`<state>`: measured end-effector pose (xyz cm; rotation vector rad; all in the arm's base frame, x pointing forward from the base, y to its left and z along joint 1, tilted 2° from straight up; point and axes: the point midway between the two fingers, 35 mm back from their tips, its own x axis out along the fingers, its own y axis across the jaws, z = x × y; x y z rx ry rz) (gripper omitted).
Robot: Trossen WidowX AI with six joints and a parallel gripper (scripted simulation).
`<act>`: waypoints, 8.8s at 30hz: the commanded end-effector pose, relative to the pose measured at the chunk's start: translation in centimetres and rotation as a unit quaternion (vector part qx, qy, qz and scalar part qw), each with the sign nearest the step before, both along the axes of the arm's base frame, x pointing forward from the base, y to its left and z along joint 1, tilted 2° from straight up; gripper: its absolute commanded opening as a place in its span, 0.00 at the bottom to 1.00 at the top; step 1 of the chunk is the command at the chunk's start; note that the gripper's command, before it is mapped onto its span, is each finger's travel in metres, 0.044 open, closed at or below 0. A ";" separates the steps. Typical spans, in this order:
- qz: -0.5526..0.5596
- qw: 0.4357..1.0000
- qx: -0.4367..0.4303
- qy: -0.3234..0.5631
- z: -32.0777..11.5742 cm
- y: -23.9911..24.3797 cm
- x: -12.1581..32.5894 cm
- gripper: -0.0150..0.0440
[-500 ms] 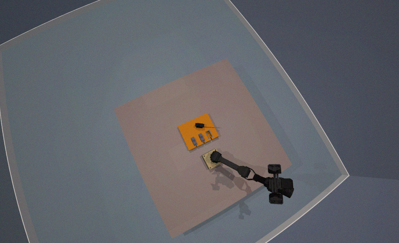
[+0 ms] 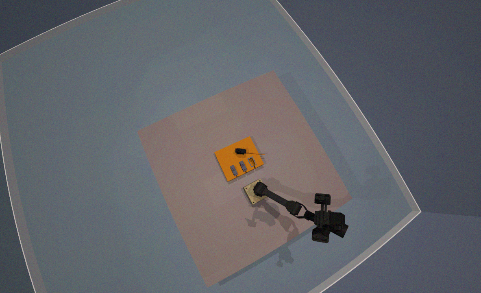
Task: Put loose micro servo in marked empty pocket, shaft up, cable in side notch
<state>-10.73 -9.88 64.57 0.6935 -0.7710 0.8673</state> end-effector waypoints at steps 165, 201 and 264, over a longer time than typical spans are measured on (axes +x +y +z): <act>0.128 0.286 -0.870 0.381 -56.8 13.3 40.4 0.25; 0.030 0.306 -0.697 0.648 -56.8 10.0 41.2 0.25; -0.021 0.301 -0.575 0.761 -58.8 8.1 30.4 0.25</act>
